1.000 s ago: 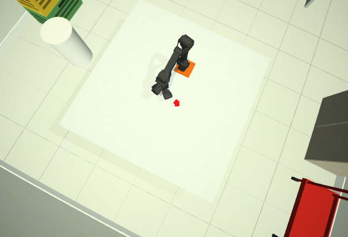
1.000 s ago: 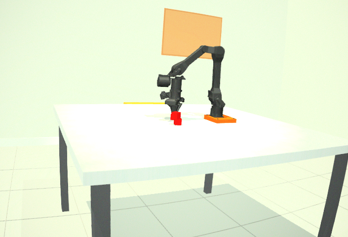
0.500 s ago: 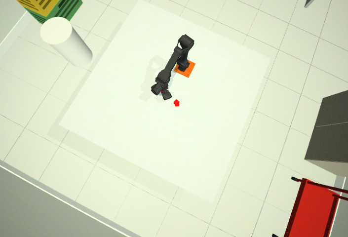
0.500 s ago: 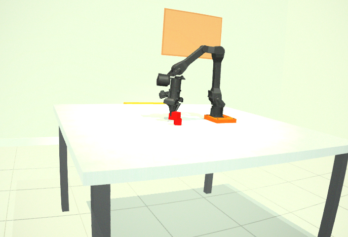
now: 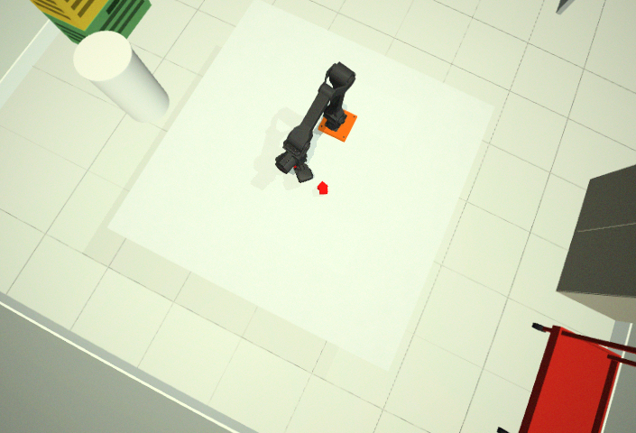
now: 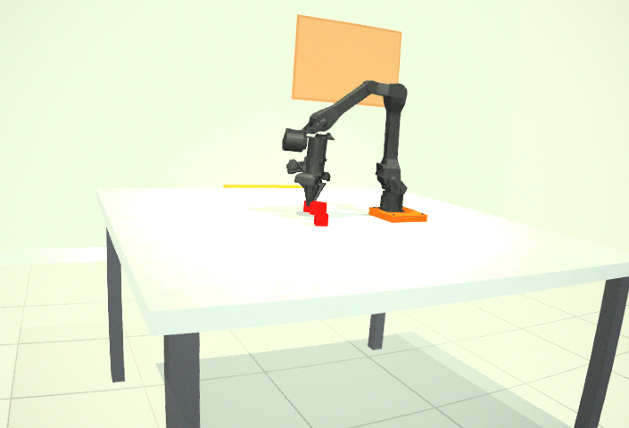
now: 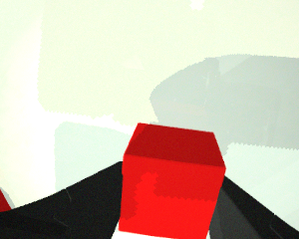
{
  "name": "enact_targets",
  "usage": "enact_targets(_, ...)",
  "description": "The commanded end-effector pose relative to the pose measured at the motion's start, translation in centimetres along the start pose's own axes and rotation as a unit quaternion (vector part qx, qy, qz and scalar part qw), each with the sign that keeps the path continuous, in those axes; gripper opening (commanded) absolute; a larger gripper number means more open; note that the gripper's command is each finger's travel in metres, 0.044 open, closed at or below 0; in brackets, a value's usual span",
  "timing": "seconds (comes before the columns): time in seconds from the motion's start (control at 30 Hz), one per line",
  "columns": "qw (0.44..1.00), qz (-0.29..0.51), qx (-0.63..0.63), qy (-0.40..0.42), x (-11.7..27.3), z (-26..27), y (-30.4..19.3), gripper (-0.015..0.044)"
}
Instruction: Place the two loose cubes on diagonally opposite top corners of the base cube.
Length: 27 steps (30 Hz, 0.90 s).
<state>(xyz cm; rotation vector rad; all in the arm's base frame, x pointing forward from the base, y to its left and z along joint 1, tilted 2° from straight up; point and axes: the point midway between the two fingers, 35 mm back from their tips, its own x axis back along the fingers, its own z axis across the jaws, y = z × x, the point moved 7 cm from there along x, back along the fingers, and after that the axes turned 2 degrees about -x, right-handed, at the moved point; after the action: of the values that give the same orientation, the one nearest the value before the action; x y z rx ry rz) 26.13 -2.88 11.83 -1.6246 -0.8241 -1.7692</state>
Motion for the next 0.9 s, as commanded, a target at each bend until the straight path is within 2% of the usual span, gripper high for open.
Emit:
enact_targets(0.0, 1.000, -0.004, -0.003, -0.001, 0.5, 0.1, 0.2, 0.0105)
enact_targets(0.87, 1.000, 0.003, -0.002, -0.003, 2.6, 0.2, 0.3, 0.0105)
